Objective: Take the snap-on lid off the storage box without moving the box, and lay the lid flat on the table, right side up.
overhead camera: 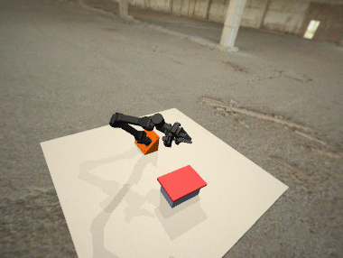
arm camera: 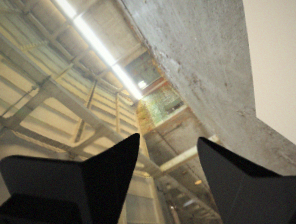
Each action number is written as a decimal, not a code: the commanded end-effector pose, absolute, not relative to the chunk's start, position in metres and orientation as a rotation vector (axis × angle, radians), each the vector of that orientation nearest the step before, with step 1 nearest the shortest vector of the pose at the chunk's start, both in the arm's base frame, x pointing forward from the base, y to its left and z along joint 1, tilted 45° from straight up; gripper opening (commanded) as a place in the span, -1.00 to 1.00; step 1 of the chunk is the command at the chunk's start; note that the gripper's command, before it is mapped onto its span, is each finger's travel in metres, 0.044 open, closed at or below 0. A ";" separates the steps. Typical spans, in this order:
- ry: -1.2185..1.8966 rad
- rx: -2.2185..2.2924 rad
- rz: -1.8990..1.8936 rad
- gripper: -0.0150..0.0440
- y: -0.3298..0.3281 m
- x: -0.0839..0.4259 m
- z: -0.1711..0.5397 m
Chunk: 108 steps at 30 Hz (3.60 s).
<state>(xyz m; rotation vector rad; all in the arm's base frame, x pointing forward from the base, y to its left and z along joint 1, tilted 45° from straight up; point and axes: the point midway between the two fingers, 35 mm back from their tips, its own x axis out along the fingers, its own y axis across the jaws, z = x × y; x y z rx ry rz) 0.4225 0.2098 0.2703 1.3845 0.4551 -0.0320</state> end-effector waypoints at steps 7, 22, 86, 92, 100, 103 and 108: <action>0.352 1.076 -0.486 0.31 0.142 0.359 0.160; 0.241 0.793 -0.667 0.31 0.093 0.308 0.119; 0.218 0.776 -0.675 0.02 0.019 0.358 0.056; 0.218 0.776 -0.675 -0.12 0.019 0.358 0.056; 0.218 0.776 -0.675 -0.49 0.019 0.358 0.056; 0.213 0.779 -0.677 -0.49 0.019 0.358 0.057; 0.213 0.779 -0.677 -0.49 0.020 0.358 0.058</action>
